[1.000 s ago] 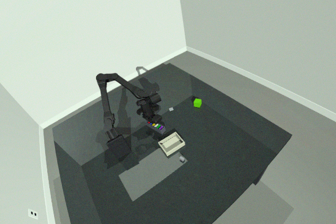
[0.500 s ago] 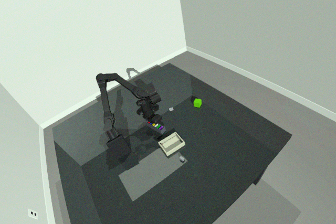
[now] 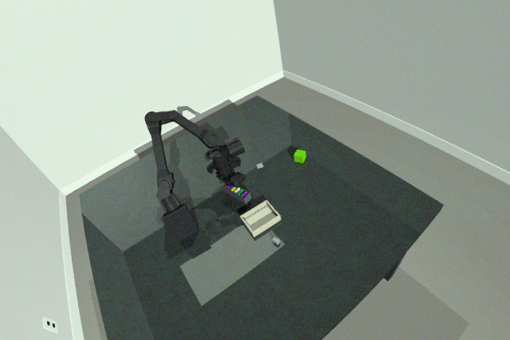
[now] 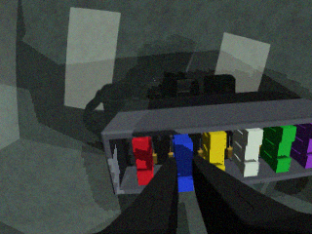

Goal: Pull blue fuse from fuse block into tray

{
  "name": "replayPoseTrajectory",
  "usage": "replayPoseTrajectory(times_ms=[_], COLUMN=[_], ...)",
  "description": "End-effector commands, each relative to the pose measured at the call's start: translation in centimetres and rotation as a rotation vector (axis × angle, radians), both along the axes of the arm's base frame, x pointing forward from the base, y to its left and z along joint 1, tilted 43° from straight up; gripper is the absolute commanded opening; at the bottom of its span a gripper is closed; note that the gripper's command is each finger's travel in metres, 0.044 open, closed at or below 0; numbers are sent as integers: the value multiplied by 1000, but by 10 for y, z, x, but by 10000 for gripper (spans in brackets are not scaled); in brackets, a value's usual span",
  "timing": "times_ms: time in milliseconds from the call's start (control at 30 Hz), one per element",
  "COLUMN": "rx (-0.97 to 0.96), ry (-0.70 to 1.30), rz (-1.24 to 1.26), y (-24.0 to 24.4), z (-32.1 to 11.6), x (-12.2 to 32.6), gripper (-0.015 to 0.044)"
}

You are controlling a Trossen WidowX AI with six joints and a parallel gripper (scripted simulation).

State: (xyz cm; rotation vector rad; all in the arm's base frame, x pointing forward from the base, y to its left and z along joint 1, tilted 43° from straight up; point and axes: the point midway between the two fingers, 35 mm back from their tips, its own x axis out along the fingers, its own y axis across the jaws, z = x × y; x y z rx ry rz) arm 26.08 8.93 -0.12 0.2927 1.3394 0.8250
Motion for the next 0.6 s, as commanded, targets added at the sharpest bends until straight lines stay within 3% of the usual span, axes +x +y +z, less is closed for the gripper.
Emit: replayPoseTrajectory(times_ms=[0,567], rx=[-1,0], ry=[-3,-2], rz=[2,2], y=[-2,-7], z=[2,8], x=[1,1], gripper=[0,0])
